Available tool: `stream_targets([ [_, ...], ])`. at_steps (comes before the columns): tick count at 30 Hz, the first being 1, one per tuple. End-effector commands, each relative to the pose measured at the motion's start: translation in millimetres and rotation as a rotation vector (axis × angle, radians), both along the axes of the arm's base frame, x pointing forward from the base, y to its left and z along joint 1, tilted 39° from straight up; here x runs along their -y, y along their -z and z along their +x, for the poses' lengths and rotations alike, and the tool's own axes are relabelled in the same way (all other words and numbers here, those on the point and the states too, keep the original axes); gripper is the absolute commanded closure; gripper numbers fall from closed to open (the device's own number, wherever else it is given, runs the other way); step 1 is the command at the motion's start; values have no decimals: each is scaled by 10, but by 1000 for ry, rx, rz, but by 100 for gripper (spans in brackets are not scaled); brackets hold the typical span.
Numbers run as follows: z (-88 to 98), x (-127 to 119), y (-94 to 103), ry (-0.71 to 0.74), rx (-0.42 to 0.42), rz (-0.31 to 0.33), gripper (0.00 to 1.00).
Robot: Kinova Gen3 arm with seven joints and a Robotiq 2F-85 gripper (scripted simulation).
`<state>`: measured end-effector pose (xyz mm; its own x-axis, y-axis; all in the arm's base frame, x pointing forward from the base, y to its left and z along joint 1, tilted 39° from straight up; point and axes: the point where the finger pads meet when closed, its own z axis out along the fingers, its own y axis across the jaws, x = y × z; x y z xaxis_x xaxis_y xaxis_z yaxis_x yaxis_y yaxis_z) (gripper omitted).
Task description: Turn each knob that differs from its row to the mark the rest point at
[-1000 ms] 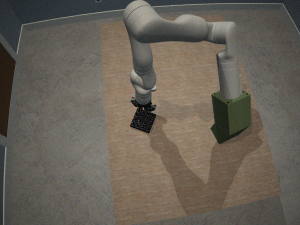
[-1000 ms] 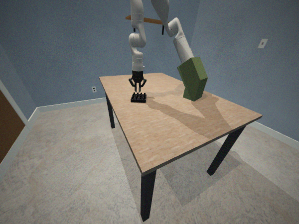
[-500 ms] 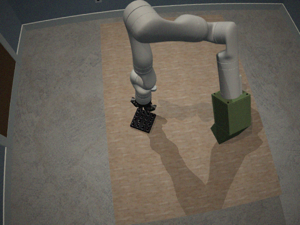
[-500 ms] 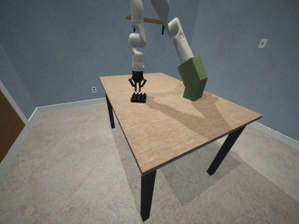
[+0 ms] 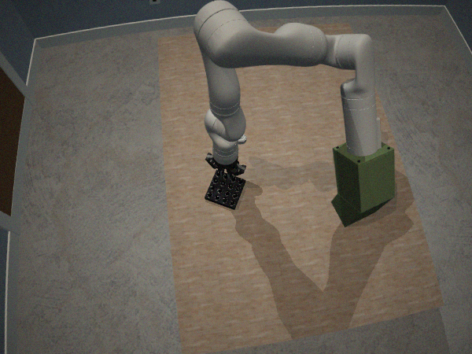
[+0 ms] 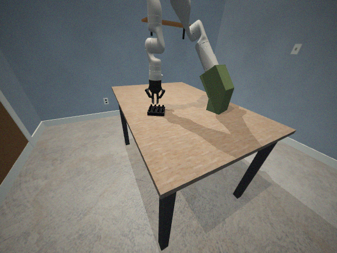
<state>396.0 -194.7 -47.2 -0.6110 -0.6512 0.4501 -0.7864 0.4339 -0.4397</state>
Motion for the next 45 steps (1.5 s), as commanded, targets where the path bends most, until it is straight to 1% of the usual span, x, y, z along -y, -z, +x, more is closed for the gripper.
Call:
stream_targets([
  [1,4,2,4,-1,1,0,81],
  [21,15,78,99,-1,1,0,81],
  [45,15,81,103,-1,1,0,81],
])
